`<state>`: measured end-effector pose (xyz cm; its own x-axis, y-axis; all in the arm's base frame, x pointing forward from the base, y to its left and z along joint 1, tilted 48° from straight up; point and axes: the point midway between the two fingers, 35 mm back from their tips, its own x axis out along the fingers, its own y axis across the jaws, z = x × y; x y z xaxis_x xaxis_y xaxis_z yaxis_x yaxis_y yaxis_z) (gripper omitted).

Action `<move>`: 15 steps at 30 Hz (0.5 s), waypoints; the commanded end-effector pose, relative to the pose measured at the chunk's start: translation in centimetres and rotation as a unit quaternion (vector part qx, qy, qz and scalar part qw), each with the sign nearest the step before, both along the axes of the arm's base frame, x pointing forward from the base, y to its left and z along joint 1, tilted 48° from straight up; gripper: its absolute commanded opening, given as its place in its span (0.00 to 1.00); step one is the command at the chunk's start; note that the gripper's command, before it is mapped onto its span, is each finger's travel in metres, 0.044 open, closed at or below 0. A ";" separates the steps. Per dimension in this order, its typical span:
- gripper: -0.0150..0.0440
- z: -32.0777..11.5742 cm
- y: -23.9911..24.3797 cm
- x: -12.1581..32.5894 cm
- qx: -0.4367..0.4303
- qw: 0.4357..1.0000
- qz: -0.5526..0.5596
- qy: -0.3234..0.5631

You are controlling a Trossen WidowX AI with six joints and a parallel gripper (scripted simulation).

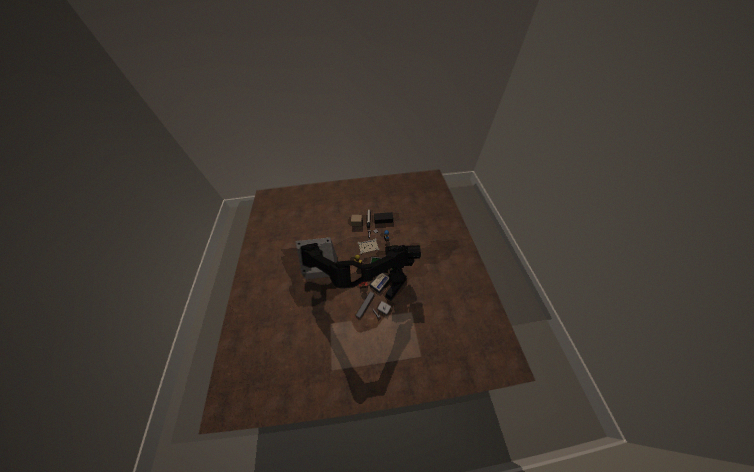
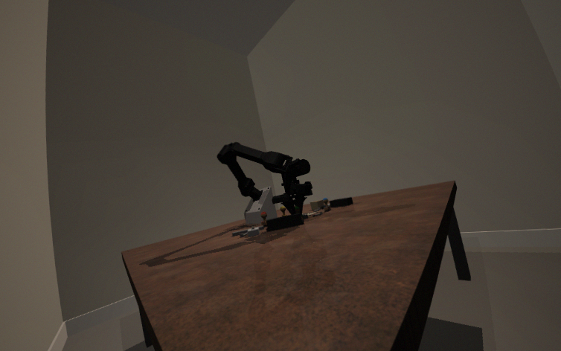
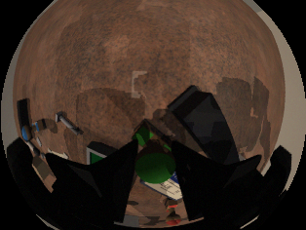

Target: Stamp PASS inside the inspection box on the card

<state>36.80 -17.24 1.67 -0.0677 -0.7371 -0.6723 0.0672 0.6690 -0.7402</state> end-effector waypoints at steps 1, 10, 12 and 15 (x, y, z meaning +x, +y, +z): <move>0.47 0.0 0.0 0.0 0.001 1.000 0.000 -0.001; 0.27 0.0 0.1 0.0 0.001 1.000 0.000 -0.001; 0.25 0.1 0.2 0.1 0.001 1.000 0.000 -0.001; 0.25 0.2 0.3 0.1 0.001 1.000 0.000 -0.001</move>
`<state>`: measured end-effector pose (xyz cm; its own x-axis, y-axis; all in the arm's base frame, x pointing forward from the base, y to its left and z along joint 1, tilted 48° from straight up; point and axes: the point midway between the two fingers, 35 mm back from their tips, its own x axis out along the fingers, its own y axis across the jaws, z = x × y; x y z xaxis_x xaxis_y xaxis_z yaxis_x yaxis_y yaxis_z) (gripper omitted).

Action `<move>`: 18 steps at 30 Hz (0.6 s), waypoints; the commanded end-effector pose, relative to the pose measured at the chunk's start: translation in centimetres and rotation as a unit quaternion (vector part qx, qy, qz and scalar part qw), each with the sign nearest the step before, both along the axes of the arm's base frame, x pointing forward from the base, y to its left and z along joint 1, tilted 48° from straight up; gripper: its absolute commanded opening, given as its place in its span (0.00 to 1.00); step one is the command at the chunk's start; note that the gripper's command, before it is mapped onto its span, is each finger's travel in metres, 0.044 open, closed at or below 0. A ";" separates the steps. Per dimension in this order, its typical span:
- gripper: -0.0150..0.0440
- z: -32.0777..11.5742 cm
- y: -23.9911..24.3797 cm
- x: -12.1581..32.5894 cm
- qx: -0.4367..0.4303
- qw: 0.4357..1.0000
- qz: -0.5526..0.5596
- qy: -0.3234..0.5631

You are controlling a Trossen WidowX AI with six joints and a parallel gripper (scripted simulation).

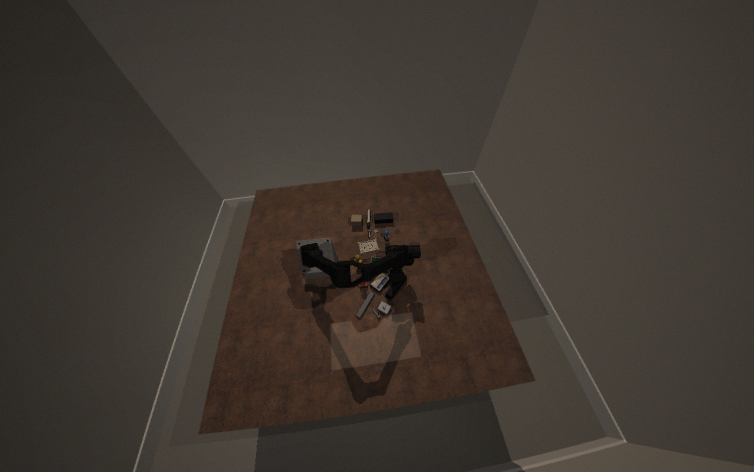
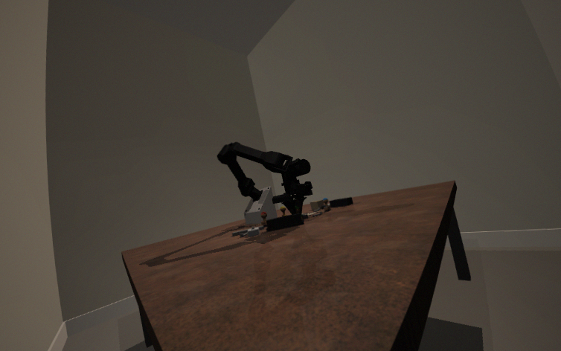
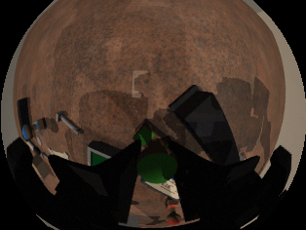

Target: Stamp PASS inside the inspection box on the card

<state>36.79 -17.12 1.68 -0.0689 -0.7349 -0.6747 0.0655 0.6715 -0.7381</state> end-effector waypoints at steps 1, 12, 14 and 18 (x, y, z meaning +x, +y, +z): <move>0.25 0.2 0.2 0.1 0.000 1.000 0.000 -0.002; 0.25 0.5 0.6 0.2 0.000 1.000 0.000 -0.002; 0.25 0.6 0.7 0.2 0.000 1.000 0.000 -0.002; 0.25 0.7 0.8 0.2 0.000 1.000 0.000 -0.002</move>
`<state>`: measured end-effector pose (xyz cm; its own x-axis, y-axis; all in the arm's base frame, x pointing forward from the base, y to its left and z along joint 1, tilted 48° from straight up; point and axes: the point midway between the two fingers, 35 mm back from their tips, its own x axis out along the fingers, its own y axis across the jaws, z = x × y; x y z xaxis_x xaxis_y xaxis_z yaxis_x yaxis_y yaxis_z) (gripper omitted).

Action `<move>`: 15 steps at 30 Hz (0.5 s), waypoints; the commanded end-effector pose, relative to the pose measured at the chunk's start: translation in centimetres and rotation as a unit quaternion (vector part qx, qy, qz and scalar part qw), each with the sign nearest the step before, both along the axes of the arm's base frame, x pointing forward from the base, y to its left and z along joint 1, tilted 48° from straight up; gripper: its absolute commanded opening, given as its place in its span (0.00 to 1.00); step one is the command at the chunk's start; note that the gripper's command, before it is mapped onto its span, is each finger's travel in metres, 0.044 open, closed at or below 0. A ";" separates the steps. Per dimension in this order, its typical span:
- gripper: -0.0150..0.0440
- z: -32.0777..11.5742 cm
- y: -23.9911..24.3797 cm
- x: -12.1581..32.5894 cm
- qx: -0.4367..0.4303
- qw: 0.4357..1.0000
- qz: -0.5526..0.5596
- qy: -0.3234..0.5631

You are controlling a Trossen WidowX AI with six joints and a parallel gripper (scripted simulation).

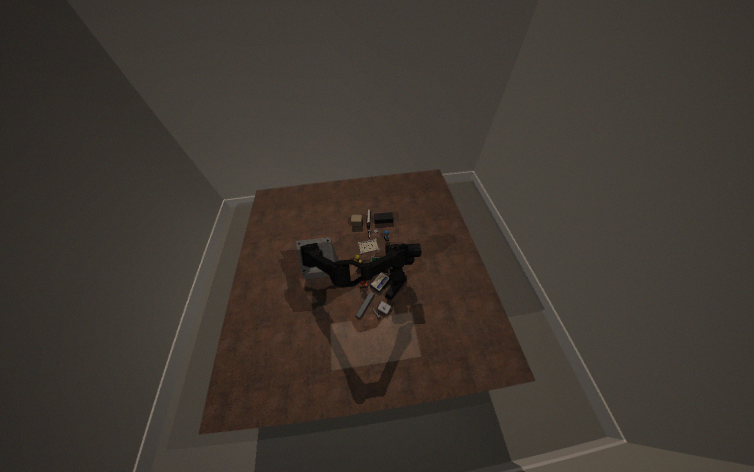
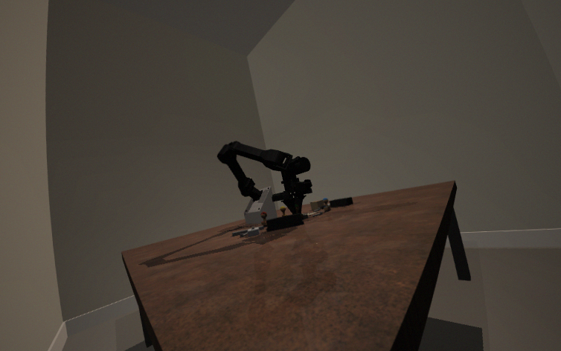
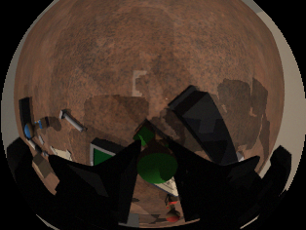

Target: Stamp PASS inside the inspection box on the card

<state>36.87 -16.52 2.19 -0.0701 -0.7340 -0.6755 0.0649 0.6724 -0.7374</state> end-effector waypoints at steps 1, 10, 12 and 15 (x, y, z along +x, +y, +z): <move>0.25 0.2 0.2 0.2 0.000 1.000 0.000 -0.003; 0.25 0.5 0.6 0.2 0.000 1.000 0.000 -0.003; 0.25 0.6 0.6 0.2 0.000 1.000 0.000 -0.003; 0.25 0.7 0.7 0.2 0.000 1.000 0.000 -0.003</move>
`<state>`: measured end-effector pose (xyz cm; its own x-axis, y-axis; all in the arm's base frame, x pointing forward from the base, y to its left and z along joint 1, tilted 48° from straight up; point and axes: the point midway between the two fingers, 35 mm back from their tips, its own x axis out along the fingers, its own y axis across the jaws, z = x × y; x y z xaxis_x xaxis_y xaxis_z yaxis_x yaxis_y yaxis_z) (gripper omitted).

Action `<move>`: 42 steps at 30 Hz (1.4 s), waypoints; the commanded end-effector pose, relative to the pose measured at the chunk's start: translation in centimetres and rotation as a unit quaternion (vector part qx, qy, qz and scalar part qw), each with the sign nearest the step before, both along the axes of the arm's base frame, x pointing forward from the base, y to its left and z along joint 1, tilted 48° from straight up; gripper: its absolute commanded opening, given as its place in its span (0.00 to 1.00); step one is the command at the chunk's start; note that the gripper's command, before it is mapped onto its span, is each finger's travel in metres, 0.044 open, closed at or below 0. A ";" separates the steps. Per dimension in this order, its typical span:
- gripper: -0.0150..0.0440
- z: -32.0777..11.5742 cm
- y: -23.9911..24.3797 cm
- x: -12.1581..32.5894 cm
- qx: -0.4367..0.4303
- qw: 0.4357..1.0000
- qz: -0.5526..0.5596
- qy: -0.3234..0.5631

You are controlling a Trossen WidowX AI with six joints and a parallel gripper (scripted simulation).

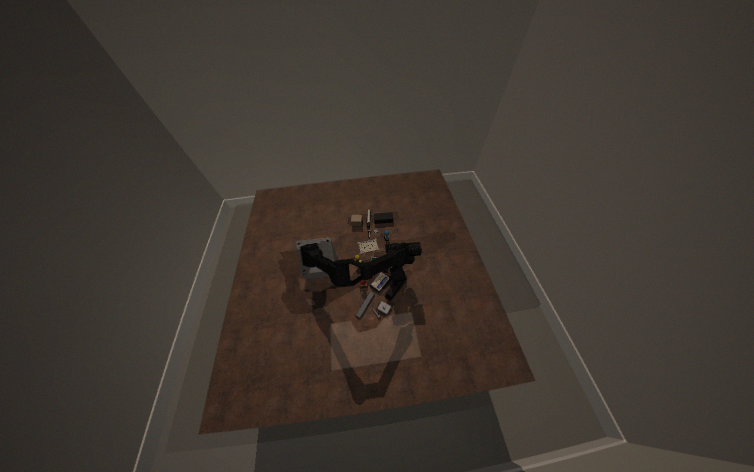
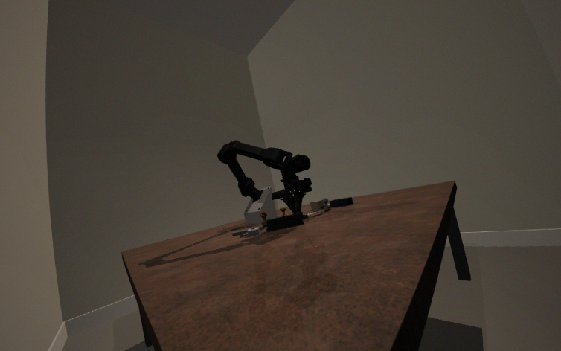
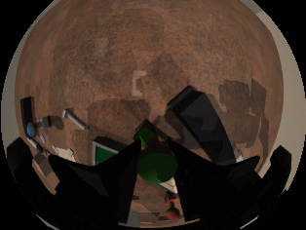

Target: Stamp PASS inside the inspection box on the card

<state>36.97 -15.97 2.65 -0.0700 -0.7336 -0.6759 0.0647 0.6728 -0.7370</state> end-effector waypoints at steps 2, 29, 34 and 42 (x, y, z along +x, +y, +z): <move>0.25 0.3 0.3 0.2 0.000 1.000 0.000 -0.003; 0.25 1.1 1.3 0.3 0.000 1.000 0.000 -0.003; 0.25 1.3 1.4 0.3 0.000 1.000 0.000 -0.003; 0.25 1.6 1.7 0.3 0.000 1.000 0.000 -0.003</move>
<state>37.16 -14.46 4.00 -0.0696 -0.7332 -0.6764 0.0642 0.6733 -0.7365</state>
